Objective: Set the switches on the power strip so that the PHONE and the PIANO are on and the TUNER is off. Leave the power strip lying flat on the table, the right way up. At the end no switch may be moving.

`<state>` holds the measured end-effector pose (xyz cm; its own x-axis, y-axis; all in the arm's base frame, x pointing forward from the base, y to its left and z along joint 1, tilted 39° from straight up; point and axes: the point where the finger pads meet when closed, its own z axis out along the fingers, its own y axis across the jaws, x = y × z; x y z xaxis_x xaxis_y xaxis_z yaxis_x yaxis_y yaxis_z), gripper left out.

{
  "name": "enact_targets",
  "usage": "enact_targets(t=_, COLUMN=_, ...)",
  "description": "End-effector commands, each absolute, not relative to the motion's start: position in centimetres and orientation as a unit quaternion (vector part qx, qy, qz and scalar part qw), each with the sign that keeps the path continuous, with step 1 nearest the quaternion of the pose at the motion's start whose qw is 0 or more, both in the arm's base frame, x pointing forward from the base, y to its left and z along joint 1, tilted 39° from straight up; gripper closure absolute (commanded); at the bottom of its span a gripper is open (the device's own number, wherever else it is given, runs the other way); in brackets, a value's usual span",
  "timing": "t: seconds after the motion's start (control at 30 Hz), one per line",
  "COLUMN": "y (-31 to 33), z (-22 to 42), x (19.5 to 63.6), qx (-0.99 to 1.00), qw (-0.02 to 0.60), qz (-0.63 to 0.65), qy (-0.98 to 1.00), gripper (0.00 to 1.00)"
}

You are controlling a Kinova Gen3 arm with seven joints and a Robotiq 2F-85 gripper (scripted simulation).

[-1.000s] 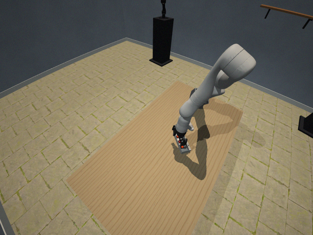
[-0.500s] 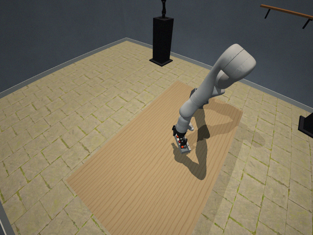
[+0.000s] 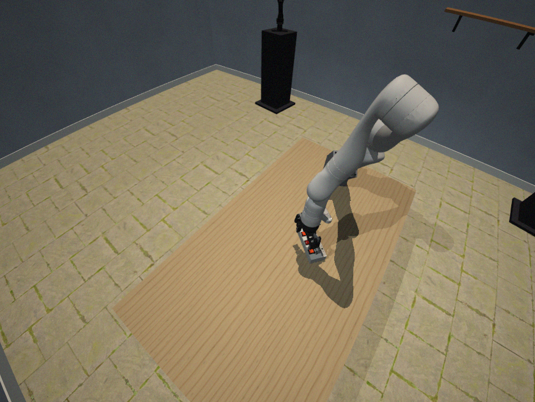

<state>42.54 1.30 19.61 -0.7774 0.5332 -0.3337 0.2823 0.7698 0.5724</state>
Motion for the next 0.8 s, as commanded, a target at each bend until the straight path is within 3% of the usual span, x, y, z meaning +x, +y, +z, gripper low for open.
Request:
enact_targets(t=0.0, y=1.3, z=20.0, x=41.7, qx=0.208, qw=0.252, qz=0.248, qy=0.912, gripper=0.0)
enact_targets(t=0.23, y=2.3, z=21.0, x=35.3, qx=0.076, qw=0.275, qz=0.209, qy=0.936, gripper=0.0)
enact_targets(t=0.43, y=3.0, z=21.0, x=32.3, qx=0.019, qw=0.279, qz=0.19, qy=0.941, gripper=0.0)
enact_targets(t=0.77, y=3.2, z=21.0, x=31.7, qx=0.006, qw=0.28, qz=0.186, qy=0.942, gripper=0.0)
